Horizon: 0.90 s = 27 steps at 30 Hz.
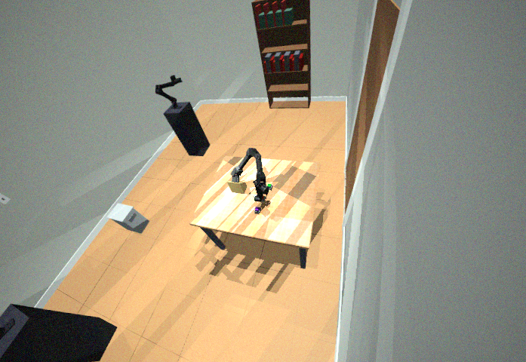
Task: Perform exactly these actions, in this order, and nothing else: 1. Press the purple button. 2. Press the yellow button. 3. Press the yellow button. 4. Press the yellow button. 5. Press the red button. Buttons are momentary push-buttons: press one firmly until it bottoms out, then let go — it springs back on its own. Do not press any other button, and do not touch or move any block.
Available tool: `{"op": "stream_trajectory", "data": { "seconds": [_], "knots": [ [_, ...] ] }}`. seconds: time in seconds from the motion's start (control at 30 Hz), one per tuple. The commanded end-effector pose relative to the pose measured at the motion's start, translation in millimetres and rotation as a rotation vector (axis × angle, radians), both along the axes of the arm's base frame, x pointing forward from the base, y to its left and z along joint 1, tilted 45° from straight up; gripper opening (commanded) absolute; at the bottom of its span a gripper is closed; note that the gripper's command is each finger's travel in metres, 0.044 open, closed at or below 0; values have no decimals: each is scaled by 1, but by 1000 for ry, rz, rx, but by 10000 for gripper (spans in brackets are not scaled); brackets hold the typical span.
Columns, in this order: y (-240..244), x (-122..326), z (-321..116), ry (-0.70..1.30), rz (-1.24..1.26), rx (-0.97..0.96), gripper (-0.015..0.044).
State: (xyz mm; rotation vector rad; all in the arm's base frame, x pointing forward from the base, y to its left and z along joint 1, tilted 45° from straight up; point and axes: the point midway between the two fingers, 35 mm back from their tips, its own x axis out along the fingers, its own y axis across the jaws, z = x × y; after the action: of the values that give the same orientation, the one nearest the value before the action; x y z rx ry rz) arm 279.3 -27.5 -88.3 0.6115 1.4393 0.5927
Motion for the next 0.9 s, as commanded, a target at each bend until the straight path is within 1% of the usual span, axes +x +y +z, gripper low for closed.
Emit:
{"op": "stream_trajectory", "data": {
  "seconds": [0.0, 0.3, 0.43, 0.53, 0.6, 0.63, 0.77, 0.87],
  "knots": [
    [2, -1, 0, 6, -4, 6, 20],
    [2, -1, 0, 6, -4, 6, 20],
    [-21, -2, 22, 5, -4, 4, 20],
    [-23, -3, 24, 6, -4, 5, 20],
    [-18, 2, 33, 7, -5, 0, 72],
    [-12, 6, 46, 8, -6, -5, 99],
    [22, 19, 105, 10, -10, -20, 204],
    [52, 18, 150, 8, -11, -21, 283]
  ]
}}
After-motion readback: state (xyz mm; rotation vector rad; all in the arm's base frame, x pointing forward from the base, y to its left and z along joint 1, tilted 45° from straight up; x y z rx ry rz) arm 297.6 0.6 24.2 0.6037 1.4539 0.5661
